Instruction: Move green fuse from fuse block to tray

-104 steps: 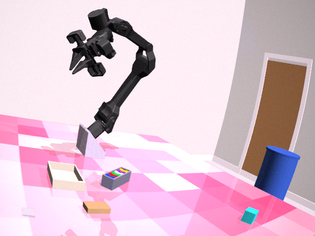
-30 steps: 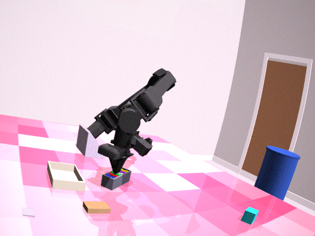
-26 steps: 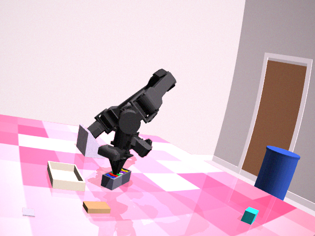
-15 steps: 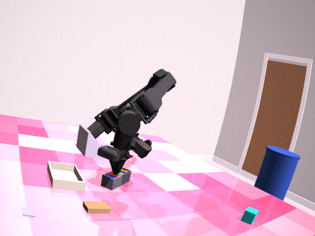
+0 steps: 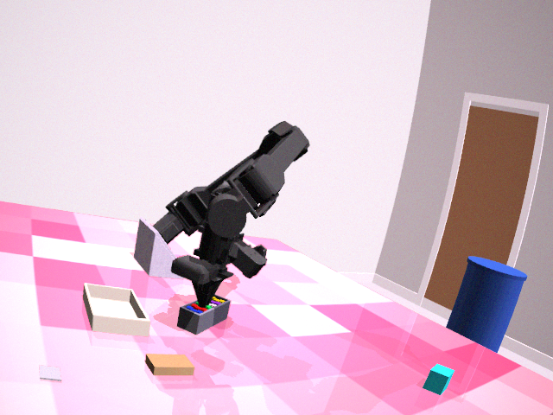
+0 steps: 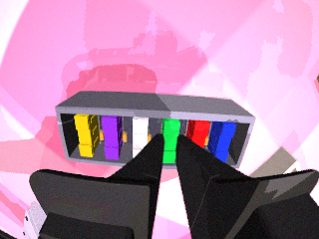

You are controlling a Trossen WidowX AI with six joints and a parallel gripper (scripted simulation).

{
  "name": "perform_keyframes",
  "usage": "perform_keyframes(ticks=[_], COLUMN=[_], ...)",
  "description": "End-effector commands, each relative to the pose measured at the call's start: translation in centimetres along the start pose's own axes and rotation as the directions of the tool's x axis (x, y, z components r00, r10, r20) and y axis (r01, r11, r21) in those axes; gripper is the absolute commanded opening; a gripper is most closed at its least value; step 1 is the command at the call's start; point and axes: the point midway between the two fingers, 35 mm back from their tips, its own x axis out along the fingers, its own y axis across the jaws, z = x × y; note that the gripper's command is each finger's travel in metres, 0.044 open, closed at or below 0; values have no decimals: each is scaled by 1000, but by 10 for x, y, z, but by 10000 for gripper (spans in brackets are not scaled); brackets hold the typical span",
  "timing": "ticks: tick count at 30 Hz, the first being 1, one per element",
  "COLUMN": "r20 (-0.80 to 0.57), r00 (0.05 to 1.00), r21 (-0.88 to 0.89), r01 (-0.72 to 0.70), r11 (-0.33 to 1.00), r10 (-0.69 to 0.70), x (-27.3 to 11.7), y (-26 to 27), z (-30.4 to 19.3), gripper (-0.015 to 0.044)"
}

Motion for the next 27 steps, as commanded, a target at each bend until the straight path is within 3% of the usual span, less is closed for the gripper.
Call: perform_keyframes(ticks=[1, 27], r20=[1, 2], r00=[1000, 1000], r21=[-2, 0], r01=[3, 3], r11=[1000, 1000], r10=[-3, -3], x=[-3, -16], y=[-1, -1], z=[0, 0], gripper=[0, 0])
